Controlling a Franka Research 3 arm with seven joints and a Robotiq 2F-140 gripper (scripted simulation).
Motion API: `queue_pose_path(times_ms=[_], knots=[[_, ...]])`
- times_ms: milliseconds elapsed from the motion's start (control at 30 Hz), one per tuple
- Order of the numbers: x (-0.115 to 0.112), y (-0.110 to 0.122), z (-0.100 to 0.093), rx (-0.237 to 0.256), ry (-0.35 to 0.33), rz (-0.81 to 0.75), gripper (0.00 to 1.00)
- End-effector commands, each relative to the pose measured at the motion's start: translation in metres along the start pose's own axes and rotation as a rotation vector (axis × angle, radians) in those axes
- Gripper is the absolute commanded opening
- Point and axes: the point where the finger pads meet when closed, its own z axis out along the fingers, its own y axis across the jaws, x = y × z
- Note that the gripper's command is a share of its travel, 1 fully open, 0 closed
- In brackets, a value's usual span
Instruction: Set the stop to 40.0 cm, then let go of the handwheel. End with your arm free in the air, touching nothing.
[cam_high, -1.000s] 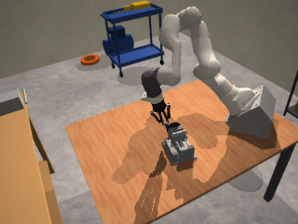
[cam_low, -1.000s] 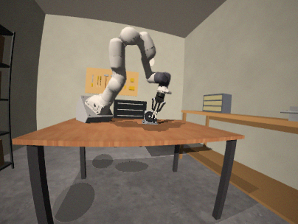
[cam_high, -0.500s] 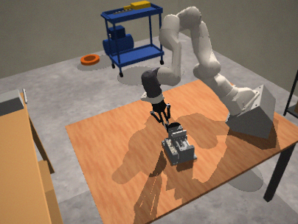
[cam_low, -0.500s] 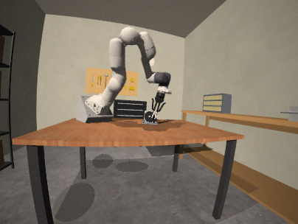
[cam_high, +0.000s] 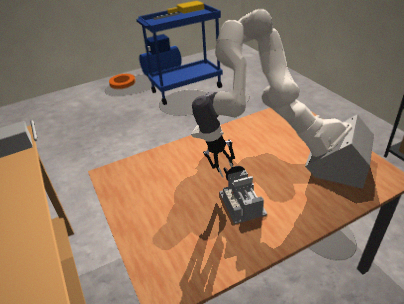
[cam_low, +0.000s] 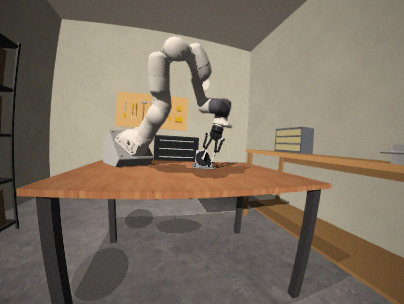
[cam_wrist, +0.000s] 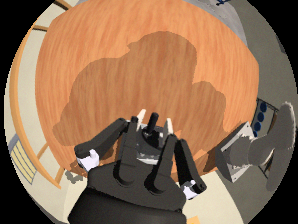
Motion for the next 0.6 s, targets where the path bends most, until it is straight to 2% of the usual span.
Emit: queue_pose_path(times_ms=[0,500,567], knots=[[0.0003,0.0006,0.0013,-0.002,0.001,0.003,0.33],[0.0003,0.0007,0.0009,-0.002,0.001,0.003,0.33],[0.0003,0.0025,-0.0059,-0.002,0.001,0.003,0.33]])
